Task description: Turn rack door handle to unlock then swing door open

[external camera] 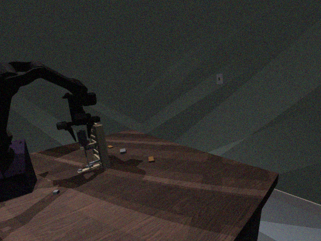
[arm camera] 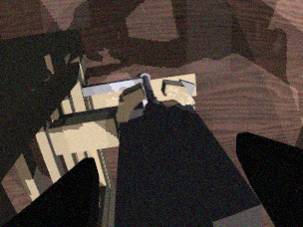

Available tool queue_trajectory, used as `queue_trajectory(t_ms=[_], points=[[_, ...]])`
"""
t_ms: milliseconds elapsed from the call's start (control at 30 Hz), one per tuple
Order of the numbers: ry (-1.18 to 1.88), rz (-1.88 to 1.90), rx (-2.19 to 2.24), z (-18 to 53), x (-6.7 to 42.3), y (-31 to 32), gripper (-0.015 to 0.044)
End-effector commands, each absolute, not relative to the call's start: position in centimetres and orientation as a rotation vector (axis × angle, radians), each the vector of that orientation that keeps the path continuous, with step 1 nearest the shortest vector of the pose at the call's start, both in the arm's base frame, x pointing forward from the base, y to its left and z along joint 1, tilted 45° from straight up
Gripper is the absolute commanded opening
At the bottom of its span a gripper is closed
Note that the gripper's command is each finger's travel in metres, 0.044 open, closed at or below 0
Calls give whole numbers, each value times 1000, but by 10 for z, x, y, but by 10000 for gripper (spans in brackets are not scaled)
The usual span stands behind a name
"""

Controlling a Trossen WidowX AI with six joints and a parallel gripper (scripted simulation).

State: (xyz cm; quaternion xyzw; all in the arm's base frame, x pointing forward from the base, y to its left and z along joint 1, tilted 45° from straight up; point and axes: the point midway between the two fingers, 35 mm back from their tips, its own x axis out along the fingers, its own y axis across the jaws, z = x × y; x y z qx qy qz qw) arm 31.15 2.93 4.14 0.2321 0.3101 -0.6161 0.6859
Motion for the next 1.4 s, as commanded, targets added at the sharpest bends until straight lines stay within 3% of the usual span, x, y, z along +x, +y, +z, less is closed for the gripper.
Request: queue_trajectory(t_ms=[0,700,1367], points=[[809,-1305,385,41,312,29,290],[1355,-732,-445,41,312,29,290],[1657,0,-1215,41,311,29,290]])
